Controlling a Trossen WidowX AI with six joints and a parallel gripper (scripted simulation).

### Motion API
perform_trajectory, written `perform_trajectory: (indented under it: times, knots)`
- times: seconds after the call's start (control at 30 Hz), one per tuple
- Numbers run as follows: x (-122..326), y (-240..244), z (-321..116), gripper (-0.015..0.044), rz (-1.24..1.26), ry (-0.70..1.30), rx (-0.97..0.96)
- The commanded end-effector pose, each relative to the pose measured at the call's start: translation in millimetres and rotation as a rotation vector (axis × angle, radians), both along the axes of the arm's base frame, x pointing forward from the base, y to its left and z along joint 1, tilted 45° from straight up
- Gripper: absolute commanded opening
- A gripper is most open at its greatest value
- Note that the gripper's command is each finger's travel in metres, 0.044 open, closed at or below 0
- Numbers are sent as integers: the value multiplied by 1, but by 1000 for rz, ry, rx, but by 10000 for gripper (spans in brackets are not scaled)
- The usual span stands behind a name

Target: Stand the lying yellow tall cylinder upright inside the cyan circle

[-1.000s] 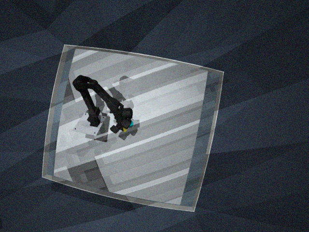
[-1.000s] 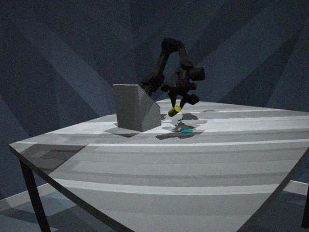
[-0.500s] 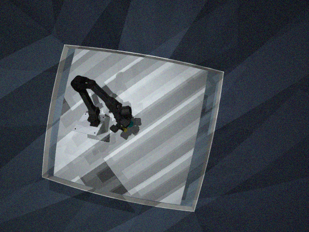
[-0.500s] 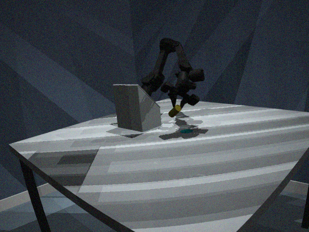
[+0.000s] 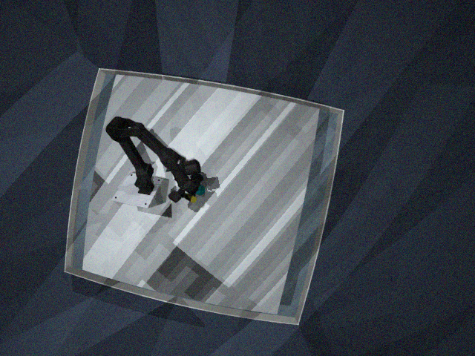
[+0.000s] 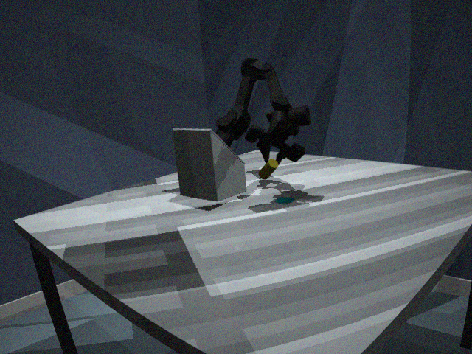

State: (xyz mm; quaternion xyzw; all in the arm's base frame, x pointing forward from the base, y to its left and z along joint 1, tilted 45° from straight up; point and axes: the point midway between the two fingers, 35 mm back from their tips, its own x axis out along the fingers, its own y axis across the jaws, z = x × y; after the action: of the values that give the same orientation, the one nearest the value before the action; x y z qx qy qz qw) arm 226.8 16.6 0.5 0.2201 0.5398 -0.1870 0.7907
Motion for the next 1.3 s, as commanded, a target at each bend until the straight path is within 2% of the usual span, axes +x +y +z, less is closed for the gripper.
perform_trajectory:
  times: [0.0,1.27]
  knots:
    - [-1,0,1,105,-16,-27,-13]
    - [1,1,10,105,-142,-250,-56]
